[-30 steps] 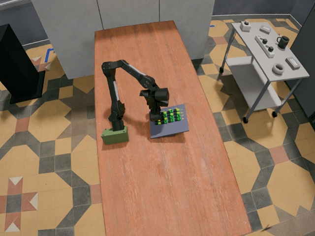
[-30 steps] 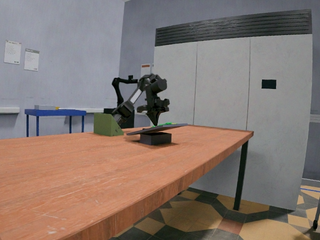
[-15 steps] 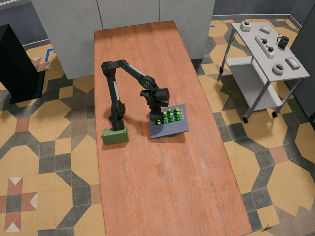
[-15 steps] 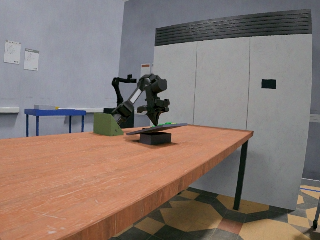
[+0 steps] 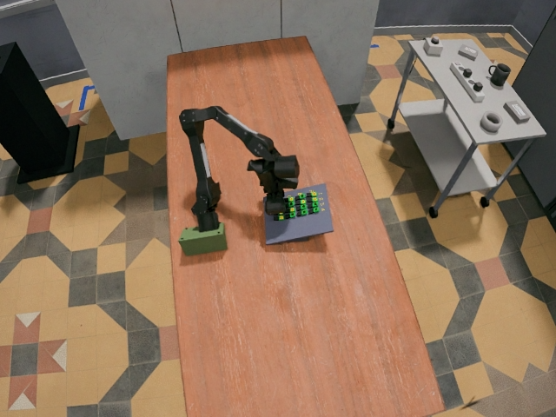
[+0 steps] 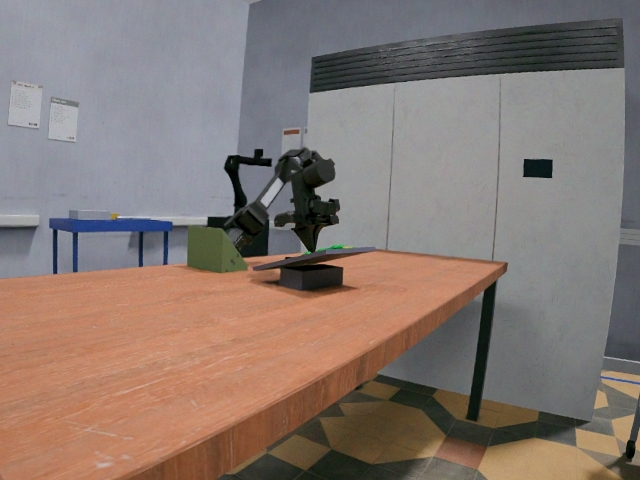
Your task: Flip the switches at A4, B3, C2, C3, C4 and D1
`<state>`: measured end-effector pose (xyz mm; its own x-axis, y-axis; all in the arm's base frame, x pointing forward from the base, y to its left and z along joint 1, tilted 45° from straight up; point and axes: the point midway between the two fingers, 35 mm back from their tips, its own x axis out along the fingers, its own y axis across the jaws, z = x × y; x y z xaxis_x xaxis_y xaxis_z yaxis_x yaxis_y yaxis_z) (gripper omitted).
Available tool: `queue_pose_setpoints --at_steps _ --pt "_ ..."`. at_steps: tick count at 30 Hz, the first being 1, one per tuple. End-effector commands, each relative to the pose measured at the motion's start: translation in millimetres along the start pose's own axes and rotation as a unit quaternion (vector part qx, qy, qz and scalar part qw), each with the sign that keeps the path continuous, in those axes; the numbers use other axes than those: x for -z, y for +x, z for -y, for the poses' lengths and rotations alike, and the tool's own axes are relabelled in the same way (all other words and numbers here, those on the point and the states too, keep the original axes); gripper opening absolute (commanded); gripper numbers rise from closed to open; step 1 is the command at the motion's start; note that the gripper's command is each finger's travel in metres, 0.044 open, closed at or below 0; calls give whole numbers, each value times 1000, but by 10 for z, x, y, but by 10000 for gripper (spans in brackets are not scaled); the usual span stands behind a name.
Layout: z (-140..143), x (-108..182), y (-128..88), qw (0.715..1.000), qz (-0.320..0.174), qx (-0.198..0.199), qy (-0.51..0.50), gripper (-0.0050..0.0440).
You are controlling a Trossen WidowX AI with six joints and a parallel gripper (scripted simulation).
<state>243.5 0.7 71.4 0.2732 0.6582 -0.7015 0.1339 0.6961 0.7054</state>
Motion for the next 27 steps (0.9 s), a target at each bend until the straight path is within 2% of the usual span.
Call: queue_pose_setpoints --at_steps 1,27 --pt "-9 -13 5 1000 2 -3 0 -50" --pt "-5 -2 45 1000 0 -3 1 -50"
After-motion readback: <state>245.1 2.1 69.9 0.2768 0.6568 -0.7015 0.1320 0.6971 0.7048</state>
